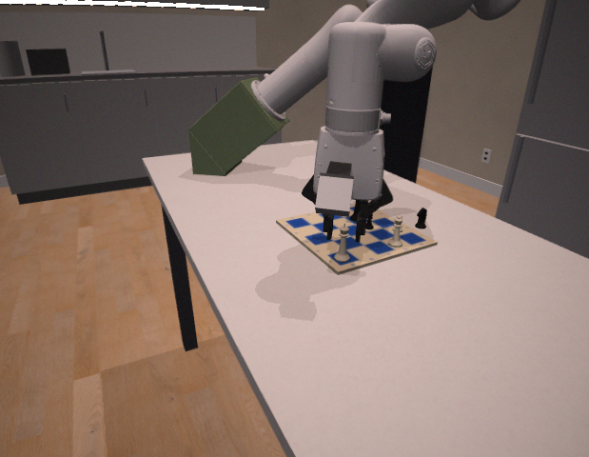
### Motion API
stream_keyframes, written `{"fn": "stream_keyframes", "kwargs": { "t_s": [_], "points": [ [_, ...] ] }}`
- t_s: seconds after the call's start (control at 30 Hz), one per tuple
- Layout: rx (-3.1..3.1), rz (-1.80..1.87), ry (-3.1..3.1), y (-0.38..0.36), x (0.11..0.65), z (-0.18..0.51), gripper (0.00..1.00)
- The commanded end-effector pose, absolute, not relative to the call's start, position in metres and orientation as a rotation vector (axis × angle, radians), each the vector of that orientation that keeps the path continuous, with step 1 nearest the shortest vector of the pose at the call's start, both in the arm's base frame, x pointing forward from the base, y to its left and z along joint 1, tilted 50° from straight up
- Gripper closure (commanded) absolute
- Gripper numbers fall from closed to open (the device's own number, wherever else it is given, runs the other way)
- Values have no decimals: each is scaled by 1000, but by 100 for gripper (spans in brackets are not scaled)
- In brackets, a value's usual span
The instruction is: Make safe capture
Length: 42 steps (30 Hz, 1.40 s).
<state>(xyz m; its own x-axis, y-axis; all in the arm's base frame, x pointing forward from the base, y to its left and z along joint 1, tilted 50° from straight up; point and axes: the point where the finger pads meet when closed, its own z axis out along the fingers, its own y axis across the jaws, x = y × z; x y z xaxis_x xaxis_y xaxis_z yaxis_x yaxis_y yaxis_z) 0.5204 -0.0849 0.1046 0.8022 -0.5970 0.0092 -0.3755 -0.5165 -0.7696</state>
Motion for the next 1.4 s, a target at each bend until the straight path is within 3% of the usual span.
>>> {"fn": "stream_keyframes", "kwargs": {
  "t_s": [0.0,1.37],
  "points": [
    [-2173,-353,715,-84,523,103,58],
    [-2173,-353,715,-79,527,98,58]
  ]
}}
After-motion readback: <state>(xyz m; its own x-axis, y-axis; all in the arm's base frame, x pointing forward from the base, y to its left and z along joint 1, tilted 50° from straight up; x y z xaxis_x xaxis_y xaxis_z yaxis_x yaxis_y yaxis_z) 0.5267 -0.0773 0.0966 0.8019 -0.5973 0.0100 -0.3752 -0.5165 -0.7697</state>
